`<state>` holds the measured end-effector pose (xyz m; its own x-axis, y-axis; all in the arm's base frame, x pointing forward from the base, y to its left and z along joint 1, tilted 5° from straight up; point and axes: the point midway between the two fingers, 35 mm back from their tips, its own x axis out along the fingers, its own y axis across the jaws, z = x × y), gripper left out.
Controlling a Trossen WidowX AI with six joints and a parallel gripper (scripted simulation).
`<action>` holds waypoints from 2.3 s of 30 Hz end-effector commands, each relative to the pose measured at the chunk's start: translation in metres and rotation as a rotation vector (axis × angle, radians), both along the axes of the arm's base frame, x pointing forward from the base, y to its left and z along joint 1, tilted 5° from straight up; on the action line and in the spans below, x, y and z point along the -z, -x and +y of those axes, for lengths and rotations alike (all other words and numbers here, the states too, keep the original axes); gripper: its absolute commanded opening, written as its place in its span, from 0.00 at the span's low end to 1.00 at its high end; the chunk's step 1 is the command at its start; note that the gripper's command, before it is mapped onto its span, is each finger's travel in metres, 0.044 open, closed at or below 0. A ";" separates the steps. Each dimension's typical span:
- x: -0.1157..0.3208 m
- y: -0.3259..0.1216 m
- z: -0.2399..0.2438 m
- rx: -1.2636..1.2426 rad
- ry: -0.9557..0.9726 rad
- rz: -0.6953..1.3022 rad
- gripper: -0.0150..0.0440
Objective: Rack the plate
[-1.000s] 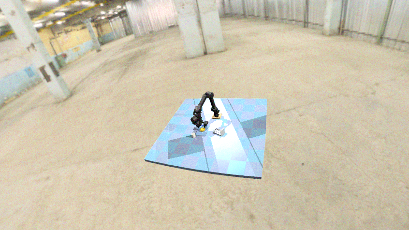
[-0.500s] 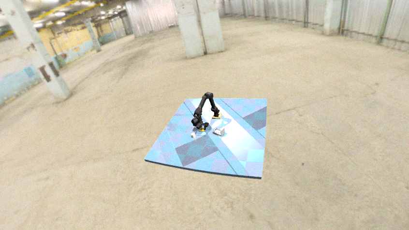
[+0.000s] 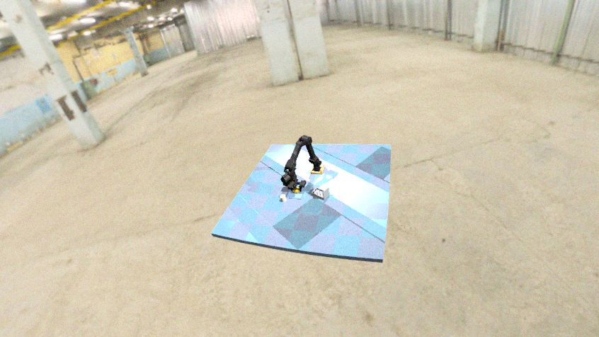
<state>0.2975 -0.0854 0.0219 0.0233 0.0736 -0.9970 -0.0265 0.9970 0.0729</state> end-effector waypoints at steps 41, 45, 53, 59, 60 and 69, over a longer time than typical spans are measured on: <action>-0.114 -0.018 -0.017 0.008 0.003 -0.014 0.25; -0.127 -0.019 -0.018 0.008 0.002 -0.012 0.25; -0.151 -0.018 -0.020 0.006 -0.001 -0.007 0.25; -0.168 -0.017 -0.021 0.006 -0.003 -0.004 0.25; -0.170 -0.017 -0.021 0.006 -0.003 -0.003 0.25; -0.178 0.001 0.052 0.193 -0.012 0.012 0.25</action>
